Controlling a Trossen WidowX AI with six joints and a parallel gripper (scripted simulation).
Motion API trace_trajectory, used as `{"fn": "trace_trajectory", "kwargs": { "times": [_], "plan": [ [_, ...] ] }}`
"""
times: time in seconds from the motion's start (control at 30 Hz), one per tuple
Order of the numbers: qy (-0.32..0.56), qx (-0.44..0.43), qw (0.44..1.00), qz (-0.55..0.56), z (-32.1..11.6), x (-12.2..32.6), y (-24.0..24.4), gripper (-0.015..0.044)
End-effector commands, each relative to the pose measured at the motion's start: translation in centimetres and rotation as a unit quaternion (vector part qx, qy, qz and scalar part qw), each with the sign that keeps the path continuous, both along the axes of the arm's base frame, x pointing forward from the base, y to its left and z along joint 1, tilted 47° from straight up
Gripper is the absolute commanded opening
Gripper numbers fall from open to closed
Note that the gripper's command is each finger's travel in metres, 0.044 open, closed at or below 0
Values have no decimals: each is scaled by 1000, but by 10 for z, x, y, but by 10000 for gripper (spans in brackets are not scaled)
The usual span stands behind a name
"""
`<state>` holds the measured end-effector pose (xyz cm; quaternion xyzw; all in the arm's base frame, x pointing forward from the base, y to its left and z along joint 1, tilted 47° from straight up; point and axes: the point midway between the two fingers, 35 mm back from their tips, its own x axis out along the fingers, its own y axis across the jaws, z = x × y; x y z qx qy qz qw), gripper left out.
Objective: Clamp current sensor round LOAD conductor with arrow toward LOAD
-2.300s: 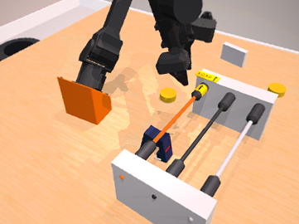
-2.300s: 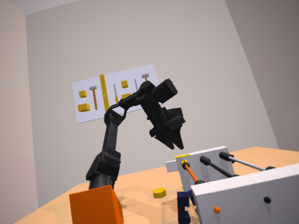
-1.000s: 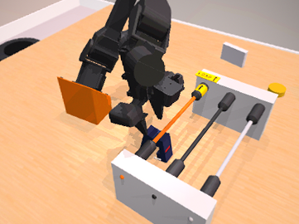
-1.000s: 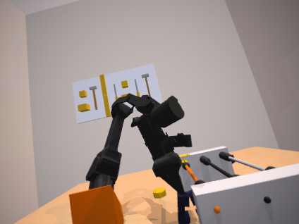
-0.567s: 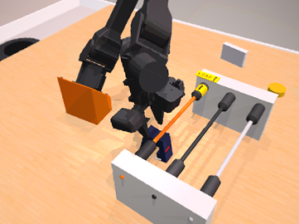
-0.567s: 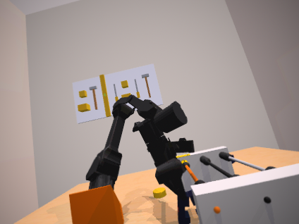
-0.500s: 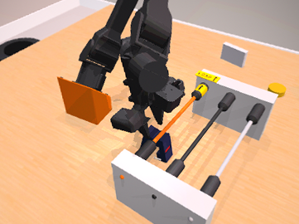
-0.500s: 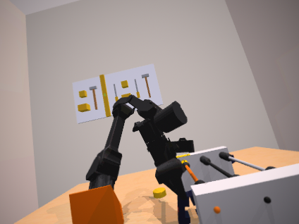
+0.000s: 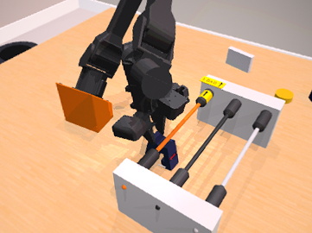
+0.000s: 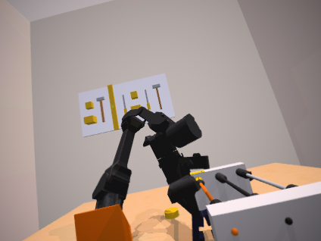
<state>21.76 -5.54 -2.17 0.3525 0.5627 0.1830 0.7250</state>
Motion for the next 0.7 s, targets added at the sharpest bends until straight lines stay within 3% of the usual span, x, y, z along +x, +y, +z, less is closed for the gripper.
{"fn": "trace_trajectory", "kwargs": {
  "times": [0.0,0.17,0.63,0.67],
  "plan": [
    [-1,-1,1000,1,0,0,0,127],
    [0,2,1000,-1,2,-1,-1,0],
    [1,2,1000,-1,5,-46,5,0],
    [3,4,1000,-3,5,-43,5,26]
  ]
}}
